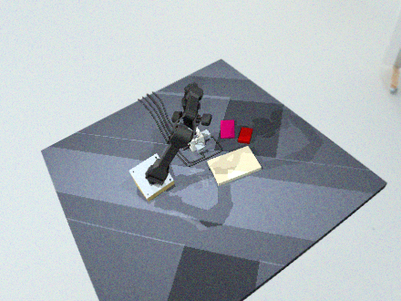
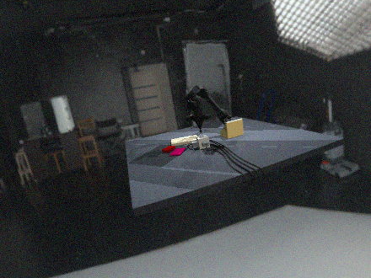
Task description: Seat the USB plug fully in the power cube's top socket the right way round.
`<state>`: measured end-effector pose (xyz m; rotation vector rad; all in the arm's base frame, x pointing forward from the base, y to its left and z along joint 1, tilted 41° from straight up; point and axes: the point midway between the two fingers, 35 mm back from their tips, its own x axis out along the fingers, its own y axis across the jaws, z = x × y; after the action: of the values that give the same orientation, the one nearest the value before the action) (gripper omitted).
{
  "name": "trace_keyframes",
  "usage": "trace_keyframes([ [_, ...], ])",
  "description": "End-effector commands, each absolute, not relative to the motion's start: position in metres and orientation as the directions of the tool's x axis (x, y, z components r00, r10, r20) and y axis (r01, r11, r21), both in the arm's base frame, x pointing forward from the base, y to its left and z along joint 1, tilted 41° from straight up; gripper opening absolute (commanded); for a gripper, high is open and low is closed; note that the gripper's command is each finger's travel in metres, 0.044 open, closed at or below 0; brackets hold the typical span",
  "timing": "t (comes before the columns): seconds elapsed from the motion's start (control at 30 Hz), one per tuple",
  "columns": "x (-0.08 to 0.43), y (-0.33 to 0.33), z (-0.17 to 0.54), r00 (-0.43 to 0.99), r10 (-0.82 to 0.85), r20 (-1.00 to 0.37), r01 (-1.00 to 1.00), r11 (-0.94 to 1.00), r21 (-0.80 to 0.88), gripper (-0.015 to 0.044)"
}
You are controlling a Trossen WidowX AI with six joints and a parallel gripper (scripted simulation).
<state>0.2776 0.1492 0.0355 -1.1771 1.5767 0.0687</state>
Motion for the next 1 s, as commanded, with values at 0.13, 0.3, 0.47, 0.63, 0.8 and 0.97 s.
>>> trace_keyframes([
  [0.13, 0.2776, 0.1492, 0.0352, 0.108, -0.631, -0.768, -0.823, 0.376, -0.425, 0.0000],
  [0.3, 0.2776, 0.1492, 0.0352, 0.108, -0.631, -0.768, -0.889, 0.284, -0.359, 0.0000],
  [0.47, 0.2776, 0.1492, 0.0352, 0.108, -0.631, -0.768, -0.939, 0.188, -0.287, 0.0000],
  [0.63, 0.2776, 0.1492, 0.0352, 0.108, -0.632, -0.768, -0.974, 0.088, -0.210, 0.0000],
  [0.8, 0.2776, 0.1492, 0.0352, 0.108, -0.632, -0.768, -0.990, 0.000, -0.140, 0.0000],
  [0.97, 0.2776, 0.1492, 0.0352, 0.108, -0.632, -0.768, -0.991, -0.003, -0.137, 0.0000],
])
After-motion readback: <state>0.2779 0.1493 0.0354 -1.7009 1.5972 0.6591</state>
